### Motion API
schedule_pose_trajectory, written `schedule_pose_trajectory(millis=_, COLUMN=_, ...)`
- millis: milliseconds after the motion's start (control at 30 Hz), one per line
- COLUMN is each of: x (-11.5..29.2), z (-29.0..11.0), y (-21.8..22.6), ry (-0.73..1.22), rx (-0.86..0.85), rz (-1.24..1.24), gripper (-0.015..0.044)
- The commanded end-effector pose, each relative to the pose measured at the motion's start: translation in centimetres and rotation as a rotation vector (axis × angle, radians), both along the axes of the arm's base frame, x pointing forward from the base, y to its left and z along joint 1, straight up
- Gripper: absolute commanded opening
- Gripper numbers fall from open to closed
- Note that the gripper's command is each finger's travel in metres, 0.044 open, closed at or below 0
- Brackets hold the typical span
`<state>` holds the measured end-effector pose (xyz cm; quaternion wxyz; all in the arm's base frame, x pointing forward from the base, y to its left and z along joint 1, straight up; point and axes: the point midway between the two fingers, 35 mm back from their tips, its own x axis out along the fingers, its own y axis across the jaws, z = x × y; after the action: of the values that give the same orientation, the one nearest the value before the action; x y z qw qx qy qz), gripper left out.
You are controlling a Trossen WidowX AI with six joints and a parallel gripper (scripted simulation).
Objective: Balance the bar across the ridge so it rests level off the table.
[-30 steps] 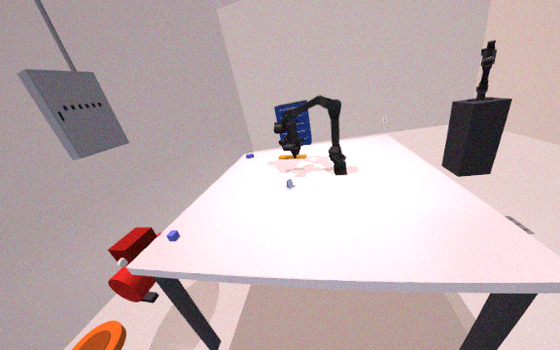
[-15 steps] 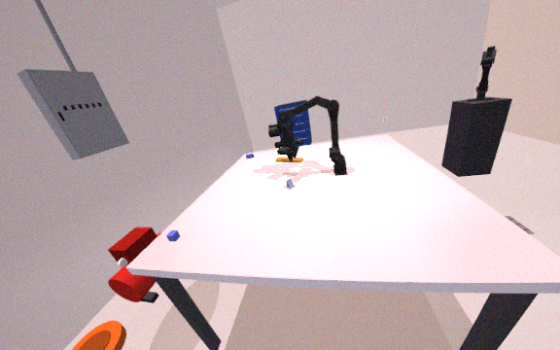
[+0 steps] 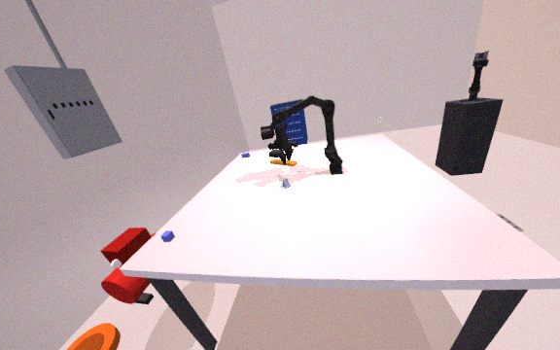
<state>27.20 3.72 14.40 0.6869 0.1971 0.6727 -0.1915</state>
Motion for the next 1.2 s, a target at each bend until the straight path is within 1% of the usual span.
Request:
schedule_pose_trajectory(millis=0, x=0.1, z=0.3, y=1.5, ry=-0.007, rx=0.004, rz=-0.037, gripper=0.0)
schedule_pose_trajectory(millis=733, x=-1.2, z=0.4, y=9.7, ry=-0.004, rx=0.017, rz=-0.198, gripper=0.0)
schedule_pose_trajectory(millis=1167, x=-1.1, z=-1.0, y=10.3, ry=-0.004, rx=0.017, rz=-0.202, gripper=0.0)
